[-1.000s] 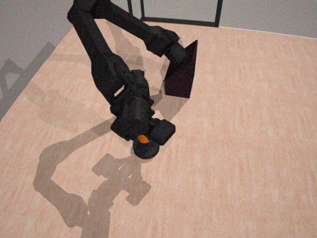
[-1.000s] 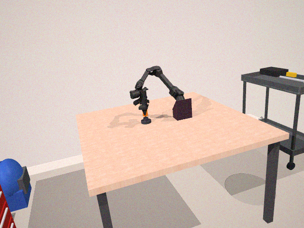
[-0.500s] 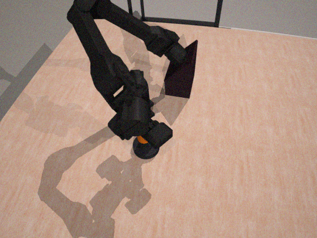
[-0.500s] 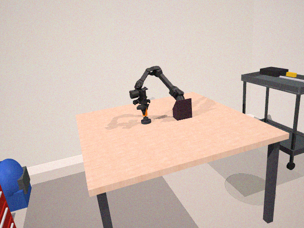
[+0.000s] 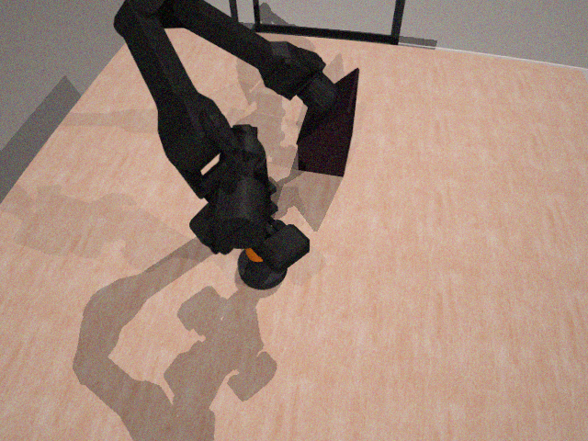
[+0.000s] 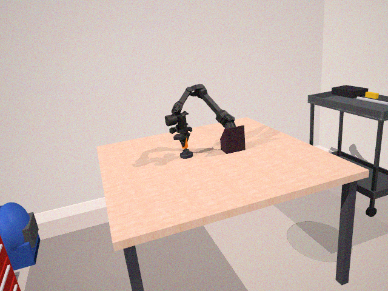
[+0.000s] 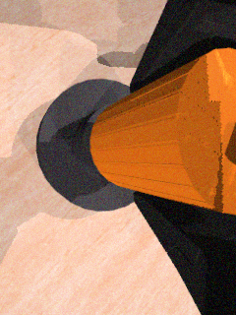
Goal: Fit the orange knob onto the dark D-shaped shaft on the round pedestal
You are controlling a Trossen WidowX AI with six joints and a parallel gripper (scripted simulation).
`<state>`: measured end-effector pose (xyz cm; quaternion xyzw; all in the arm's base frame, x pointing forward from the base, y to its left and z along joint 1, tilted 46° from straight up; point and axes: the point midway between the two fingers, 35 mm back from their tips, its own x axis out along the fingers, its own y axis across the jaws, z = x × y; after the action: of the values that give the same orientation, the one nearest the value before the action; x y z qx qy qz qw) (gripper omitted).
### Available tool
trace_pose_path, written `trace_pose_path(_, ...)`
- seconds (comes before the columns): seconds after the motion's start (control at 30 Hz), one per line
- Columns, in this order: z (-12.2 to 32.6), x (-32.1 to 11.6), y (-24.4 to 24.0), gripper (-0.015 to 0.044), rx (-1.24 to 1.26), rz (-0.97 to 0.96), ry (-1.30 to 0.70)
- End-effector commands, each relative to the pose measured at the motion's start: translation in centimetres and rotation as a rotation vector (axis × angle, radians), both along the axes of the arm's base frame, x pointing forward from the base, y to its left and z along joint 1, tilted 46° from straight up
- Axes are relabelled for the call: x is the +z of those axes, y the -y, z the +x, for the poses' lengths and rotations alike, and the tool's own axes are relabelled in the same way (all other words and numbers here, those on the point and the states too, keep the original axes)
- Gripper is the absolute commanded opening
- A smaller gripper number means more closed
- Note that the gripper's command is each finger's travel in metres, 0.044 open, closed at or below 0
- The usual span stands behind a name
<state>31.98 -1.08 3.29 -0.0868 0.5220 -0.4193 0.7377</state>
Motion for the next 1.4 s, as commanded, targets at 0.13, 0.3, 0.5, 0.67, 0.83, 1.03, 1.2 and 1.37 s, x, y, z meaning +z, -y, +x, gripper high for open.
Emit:
trace_pose_path(0.13, -0.32, -0.05, 0.03, 0.0, -0.003, -0.001, 0.005)
trace_pose_path(0.3, -0.48, -0.12, 0.04, 0.0, -0.003, -0.001, 0.005)
trace_pose_path(0.5, -0.38, -0.18, 0.11, 0.0, -0.003, -0.001, 0.005)
trace_pose_path(0.67, -0.24, -0.21, 0.18, 0.0, -0.003, -0.001, 0.005)
trace_pose_path(0.83, -0.21, -0.17, 0.14, 0.0, -0.003, -0.001, 0.005)
trace_pose_path(1.03, -0.11, 0.12, -0.12, 0.0, -0.003, -0.001, 0.005)
trace_pose_path(1.2, -0.03, 0.2, -0.18, 0.0, -0.064, 0.008, 0.067)
trace_pose_path(1.37, 0.02, 0.1, -0.07, 0.0, -0.149, 0.021, 0.154)
